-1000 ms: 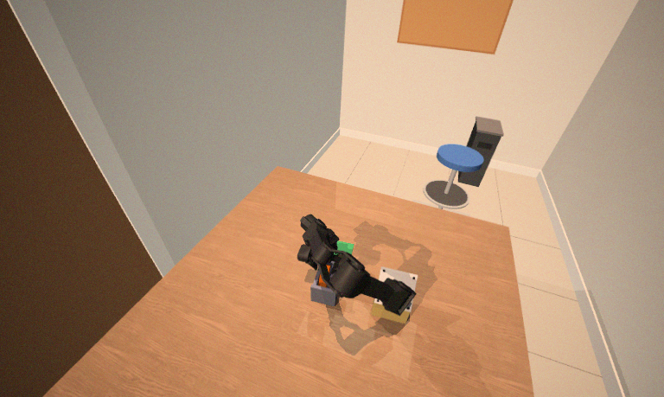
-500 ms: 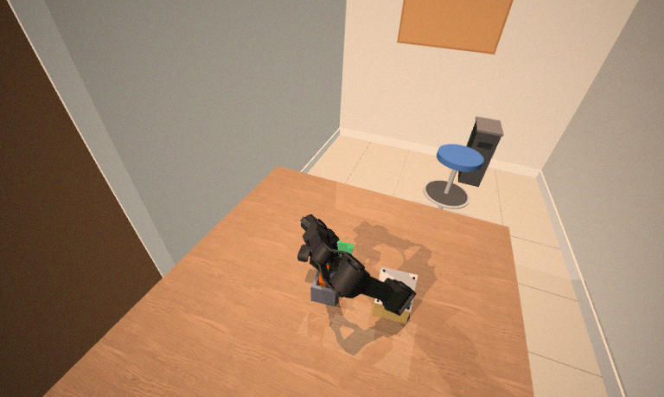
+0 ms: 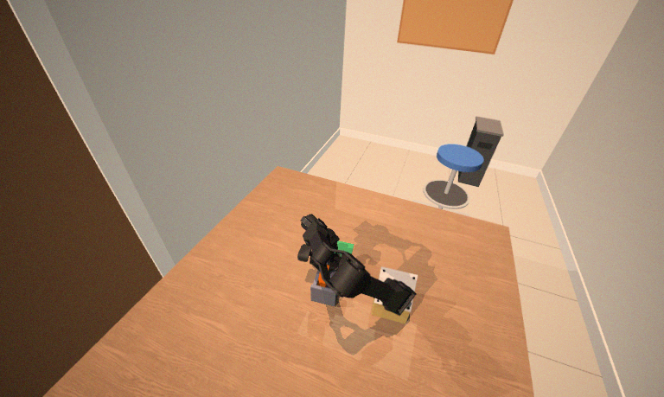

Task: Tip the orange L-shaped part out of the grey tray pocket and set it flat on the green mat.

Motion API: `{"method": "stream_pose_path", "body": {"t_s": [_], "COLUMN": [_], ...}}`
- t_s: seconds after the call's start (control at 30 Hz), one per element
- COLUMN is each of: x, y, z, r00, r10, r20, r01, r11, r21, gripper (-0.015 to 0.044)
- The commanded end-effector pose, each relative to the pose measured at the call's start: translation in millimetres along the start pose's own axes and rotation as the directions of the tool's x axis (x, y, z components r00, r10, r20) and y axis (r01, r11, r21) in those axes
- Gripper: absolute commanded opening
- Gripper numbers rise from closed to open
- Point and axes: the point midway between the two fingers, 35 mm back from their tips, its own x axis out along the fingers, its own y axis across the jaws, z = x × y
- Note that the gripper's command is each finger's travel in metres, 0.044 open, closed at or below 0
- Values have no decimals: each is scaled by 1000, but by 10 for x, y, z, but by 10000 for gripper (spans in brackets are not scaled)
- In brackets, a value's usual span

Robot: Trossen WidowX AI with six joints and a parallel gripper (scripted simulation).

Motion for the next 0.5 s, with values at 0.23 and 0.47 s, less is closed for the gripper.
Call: {"method": "stream_pose_path", "body": {"t_s": [0.23, 0.47], "x": [-150, -255], "y": [-5, -10], "z": [2, 4], "r00": [1000, 1000], "r10": [-4, -5], "r20": [-2, -3], "r01": [4, 5], "r11": [1000, 1000], "r21": [2, 4], "gripper": [0, 0]}}
